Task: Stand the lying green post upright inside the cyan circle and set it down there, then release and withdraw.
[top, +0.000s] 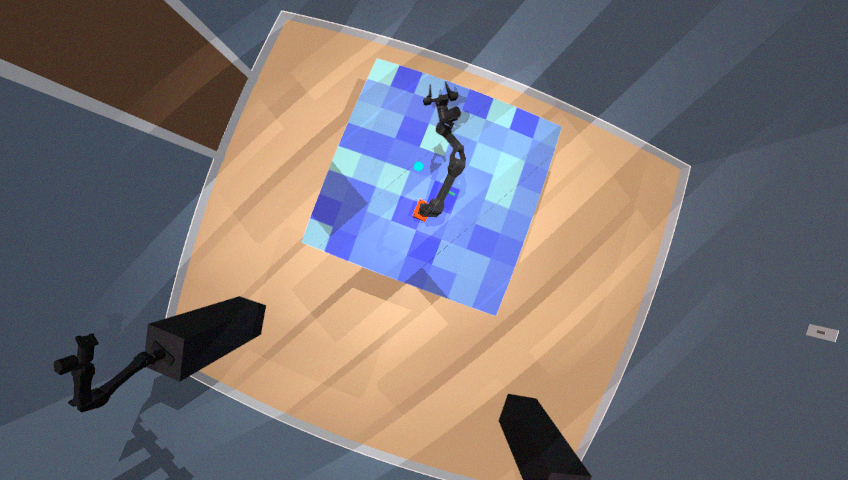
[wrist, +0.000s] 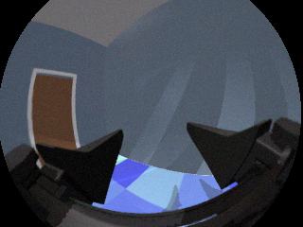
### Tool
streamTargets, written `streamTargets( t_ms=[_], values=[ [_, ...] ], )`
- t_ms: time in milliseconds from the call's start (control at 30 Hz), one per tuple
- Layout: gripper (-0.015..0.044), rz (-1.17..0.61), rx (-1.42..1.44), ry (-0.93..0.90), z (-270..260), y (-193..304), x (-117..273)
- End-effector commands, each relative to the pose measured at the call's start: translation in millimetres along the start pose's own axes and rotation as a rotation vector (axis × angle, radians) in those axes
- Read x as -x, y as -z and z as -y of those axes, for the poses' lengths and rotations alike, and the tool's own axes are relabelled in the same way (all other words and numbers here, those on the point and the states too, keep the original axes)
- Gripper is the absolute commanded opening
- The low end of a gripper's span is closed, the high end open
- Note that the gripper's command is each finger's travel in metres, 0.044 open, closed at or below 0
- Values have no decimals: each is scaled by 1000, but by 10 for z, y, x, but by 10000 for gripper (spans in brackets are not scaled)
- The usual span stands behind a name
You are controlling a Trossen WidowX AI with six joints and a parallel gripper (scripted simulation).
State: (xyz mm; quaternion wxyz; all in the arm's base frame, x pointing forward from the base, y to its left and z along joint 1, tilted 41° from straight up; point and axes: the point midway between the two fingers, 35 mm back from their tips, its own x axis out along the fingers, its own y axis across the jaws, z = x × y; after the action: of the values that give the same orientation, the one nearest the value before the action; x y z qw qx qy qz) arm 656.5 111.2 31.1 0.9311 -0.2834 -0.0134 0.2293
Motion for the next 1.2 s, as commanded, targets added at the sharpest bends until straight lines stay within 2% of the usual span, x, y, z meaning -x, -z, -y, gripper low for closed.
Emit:
streamTargets(
  t_ms=[0, 167, 200, 400, 600, 1167],
  values=[
    [374, -7, -2, -2, -2, -2, 2],
    [243, -188, -32, -51, -80, -52, 118],
    [233, -230, -36, -63, -104, -63, 162],
    [233, -489, -37, -147, -276, -127, 561],
    [233, -747, 2, -246, -460, -204, 1173],
    [233, -1413, 313, -599, -691, -593, 3603]
  ],
)
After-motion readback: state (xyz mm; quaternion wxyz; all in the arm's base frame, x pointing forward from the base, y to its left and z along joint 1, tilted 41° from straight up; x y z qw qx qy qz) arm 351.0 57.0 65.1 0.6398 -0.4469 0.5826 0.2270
